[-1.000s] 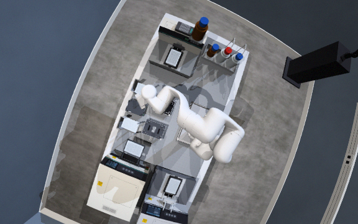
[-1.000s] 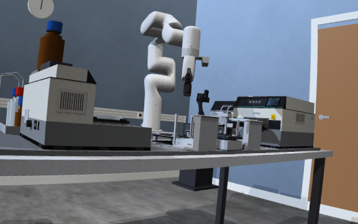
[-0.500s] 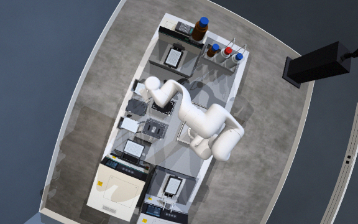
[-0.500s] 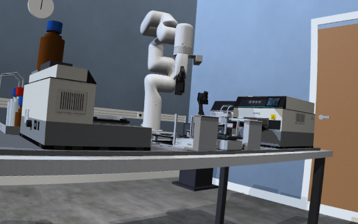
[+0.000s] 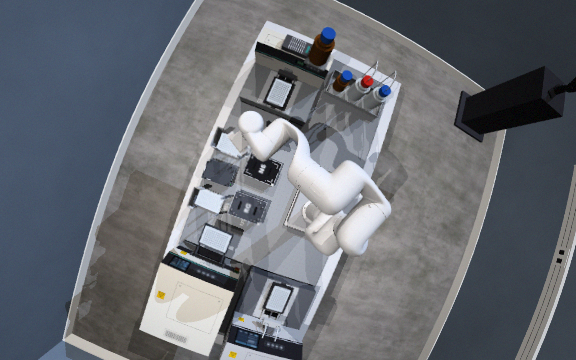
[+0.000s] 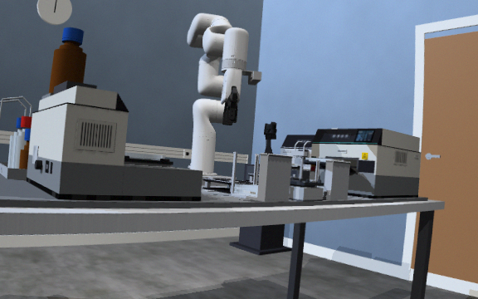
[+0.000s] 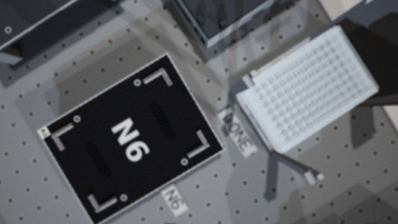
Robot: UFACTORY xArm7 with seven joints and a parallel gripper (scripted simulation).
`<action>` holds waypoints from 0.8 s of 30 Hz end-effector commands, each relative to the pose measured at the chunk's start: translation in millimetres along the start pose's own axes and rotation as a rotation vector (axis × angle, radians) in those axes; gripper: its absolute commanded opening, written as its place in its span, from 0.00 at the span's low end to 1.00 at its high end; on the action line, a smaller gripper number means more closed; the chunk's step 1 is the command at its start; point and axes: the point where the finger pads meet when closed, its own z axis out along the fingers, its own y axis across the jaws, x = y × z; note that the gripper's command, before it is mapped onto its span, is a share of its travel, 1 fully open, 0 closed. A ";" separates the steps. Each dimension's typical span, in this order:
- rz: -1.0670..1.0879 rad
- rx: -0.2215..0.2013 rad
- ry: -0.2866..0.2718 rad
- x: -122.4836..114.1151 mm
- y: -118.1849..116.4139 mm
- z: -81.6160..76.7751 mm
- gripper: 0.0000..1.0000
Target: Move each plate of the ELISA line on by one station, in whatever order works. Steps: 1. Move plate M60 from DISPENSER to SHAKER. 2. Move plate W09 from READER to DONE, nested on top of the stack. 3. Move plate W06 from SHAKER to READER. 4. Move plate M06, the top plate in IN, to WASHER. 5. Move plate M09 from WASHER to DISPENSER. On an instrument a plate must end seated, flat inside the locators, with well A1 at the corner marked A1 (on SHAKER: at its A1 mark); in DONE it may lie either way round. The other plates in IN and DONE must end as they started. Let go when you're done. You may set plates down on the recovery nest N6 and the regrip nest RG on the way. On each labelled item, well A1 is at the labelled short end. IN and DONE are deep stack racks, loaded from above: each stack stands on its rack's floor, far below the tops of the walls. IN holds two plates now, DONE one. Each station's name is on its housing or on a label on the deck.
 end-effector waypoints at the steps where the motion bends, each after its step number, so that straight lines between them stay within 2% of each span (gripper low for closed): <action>1: -0.068 -0.003 0.004 -14.0 9.7 -1.5 1.00; 16: -0.068 -0.003 0.003 -47.3 29.4 -1.5 1.00; 19: -0.188 -0.003 0.003 -55.9 34.5 -1.4 1.00; 24: -0.191 -0.003 0.003 -67.4 41.3 -1.4 1.00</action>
